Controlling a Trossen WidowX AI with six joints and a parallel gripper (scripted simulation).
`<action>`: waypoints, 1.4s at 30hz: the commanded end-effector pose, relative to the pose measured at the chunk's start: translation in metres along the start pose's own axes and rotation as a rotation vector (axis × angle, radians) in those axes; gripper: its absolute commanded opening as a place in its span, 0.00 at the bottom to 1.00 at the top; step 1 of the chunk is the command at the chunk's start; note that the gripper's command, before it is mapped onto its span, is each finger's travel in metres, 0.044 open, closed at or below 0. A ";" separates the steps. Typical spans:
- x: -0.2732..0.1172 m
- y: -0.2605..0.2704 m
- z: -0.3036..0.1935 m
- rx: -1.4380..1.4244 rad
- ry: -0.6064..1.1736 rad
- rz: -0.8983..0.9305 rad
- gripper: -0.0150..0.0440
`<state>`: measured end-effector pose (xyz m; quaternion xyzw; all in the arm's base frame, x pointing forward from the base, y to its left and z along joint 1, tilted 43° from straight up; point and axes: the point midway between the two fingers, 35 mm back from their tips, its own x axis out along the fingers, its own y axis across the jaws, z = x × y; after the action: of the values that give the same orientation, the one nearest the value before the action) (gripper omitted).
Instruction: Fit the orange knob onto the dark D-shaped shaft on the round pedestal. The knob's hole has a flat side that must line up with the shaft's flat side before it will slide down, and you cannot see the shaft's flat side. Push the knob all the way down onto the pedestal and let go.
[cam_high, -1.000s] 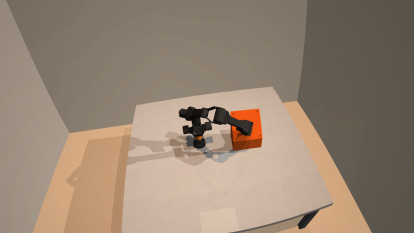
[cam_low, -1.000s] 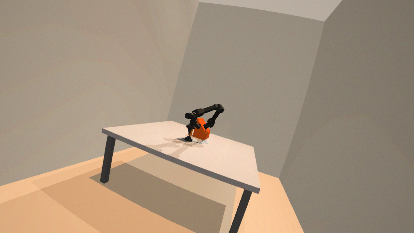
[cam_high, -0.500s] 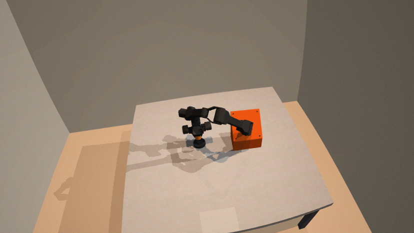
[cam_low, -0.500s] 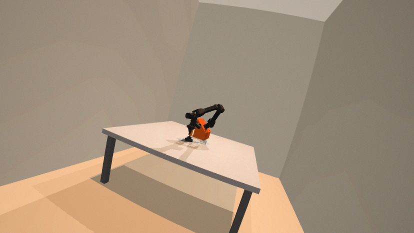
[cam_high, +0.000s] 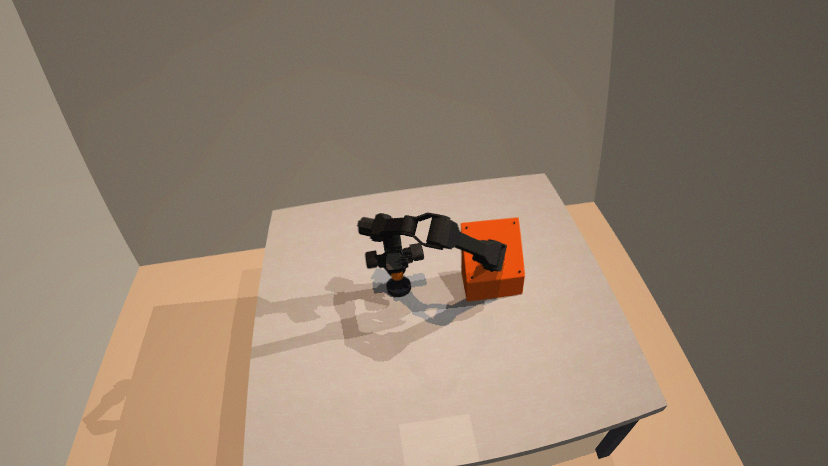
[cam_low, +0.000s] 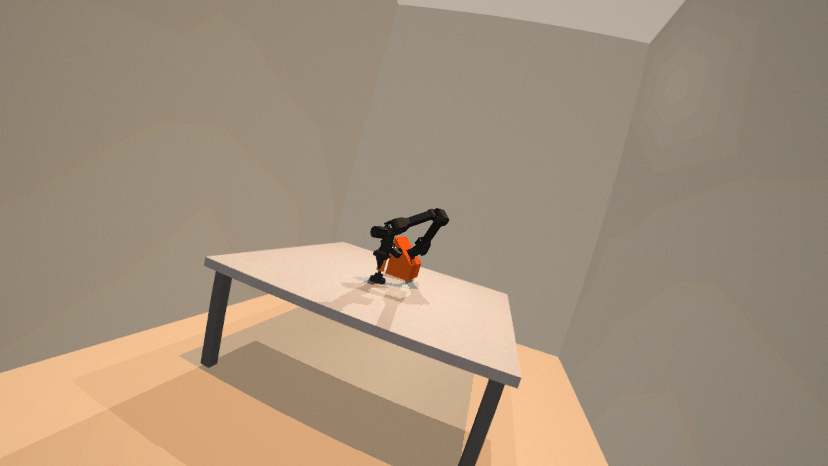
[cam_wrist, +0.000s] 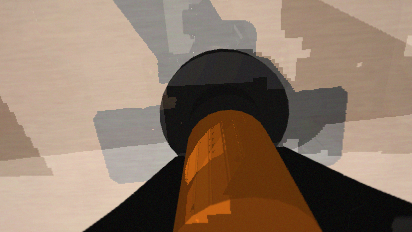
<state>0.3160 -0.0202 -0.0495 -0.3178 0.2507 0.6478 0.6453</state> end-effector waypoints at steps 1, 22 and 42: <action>-0.003 -0.001 0.001 -0.003 0.003 -0.003 0.25; 0.000 0.000 0.000 -0.003 0.003 -0.003 0.25; -0.005 -0.002 0.001 -0.128 0.003 -0.003 0.25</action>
<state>0.3159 -0.0203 -0.0474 -0.3329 0.2346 0.6547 0.6368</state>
